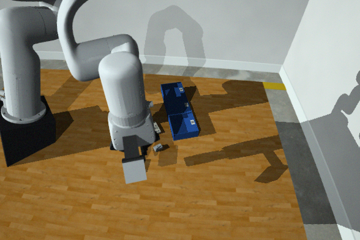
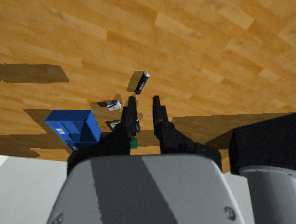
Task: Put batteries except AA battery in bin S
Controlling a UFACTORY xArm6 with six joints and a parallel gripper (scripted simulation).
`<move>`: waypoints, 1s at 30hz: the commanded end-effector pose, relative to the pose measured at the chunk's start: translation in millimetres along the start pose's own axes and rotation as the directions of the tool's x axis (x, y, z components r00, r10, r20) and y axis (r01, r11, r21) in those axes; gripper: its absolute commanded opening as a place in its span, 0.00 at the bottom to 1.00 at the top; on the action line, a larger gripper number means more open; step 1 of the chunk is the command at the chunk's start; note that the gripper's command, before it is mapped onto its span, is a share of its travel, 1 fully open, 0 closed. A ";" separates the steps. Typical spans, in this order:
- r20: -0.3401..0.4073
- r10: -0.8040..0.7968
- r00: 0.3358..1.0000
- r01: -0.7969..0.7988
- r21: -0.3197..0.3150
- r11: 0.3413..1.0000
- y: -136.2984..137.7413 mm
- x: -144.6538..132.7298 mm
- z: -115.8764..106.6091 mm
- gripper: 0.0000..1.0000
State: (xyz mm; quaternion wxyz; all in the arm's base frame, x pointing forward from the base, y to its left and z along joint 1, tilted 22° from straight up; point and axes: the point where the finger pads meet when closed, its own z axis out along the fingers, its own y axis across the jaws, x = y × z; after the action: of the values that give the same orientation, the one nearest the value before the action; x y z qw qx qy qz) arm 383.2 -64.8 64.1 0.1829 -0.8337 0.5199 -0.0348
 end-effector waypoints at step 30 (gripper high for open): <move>0.015 0.448 0.894 -0.448 0.007 0.894 -4.1 -7.8 0.2 0.23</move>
State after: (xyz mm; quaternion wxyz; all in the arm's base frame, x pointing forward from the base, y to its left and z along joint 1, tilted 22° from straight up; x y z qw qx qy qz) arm 382.2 -55.6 65.3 0.1933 -0.6912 0.6962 0.0124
